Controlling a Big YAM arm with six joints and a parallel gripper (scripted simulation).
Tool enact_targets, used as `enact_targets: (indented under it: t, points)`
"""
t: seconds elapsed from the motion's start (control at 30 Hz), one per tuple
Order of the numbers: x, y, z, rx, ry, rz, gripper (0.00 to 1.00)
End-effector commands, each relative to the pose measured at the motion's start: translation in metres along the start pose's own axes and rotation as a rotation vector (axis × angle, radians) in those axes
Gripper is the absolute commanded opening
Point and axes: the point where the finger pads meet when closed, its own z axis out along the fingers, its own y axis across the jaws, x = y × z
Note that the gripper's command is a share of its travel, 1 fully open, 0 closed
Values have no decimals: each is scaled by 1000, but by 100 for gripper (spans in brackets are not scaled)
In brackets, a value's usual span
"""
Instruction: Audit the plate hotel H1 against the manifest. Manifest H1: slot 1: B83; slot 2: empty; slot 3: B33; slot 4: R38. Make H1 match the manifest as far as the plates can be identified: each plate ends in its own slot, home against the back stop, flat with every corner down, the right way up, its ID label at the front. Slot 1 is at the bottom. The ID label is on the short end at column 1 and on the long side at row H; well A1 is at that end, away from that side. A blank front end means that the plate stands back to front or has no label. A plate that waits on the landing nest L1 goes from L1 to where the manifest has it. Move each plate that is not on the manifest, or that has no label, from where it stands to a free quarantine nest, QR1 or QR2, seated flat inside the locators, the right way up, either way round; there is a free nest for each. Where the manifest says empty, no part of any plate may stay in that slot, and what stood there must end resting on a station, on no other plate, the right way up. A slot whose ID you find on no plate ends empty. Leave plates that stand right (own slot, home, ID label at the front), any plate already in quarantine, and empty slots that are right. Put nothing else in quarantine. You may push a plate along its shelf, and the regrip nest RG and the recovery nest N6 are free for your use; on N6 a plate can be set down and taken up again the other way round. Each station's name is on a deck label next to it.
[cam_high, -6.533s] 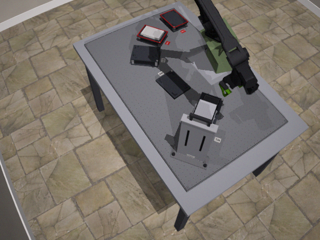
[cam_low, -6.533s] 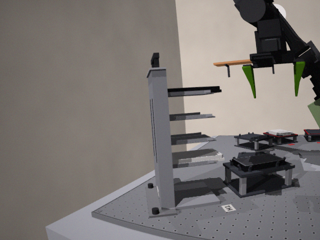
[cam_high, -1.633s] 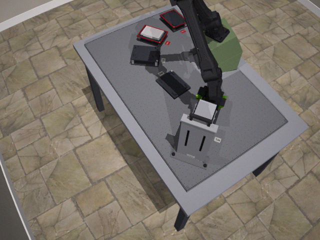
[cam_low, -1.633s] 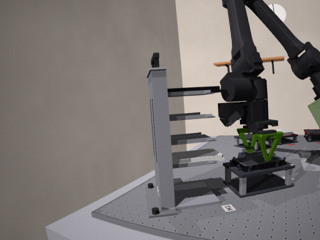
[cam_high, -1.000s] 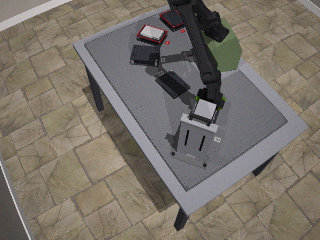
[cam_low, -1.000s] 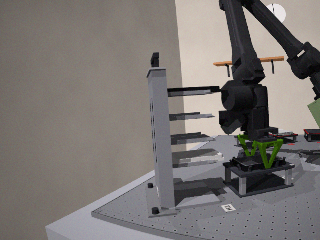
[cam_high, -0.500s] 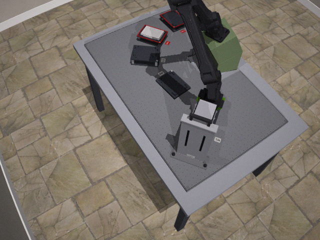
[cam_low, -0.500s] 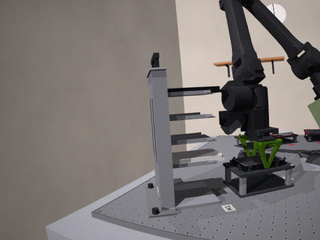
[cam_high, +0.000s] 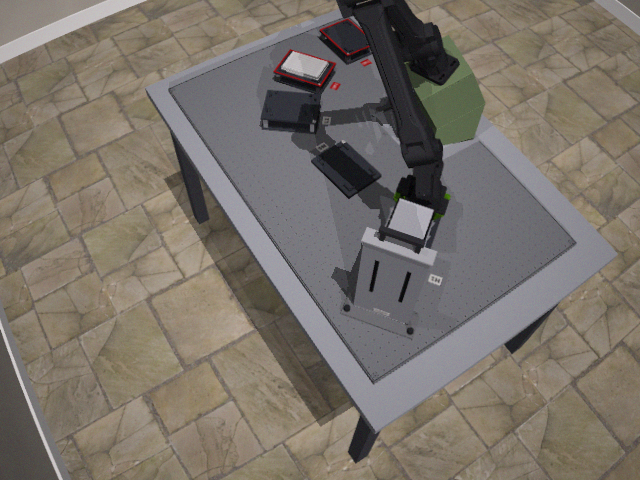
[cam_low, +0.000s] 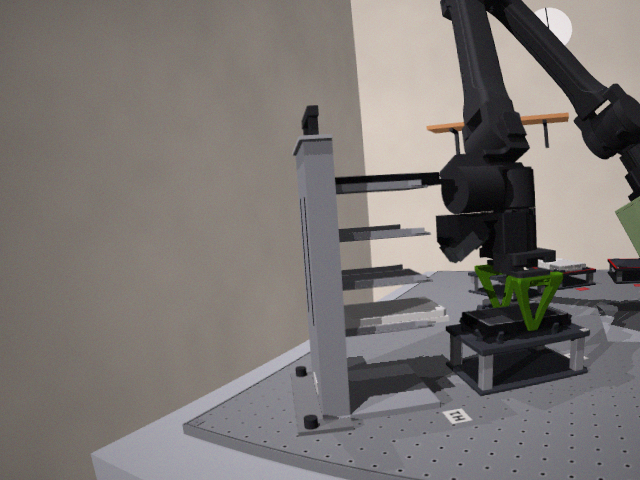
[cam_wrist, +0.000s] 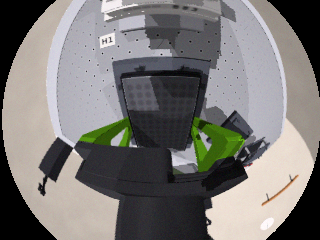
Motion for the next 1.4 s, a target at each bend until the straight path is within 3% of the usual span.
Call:
enact_targets:
  t: [0.0,0.03,0.07,0.17,0.53,0.63,0.73,1.1,1.17,1.2,1.27,1.37]
  points:
    - [-9,5,-13,-9,-27,3,86]
    - [-9,5,-13,-9,-27,3,86]
    - [0,1,-1,4,8,5,86]
    - [-9,5,-17,-8,-27,4,86]
    - [-7,5,-27,-8,-24,3,86]
    - [-3,0,-21,1,-4,10,86]
    - [-7,5,-31,-9,-24,3,86]
    - [-10,5,-43,-10,-29,5,86]
    - [-10,5,-43,-10,-29,5,86]
    - [-4,0,-34,2,-1,10,86]
    - [-11,3,-45,-9,-28,11,86]
    - [-12,5,-50,-11,-32,7,86]
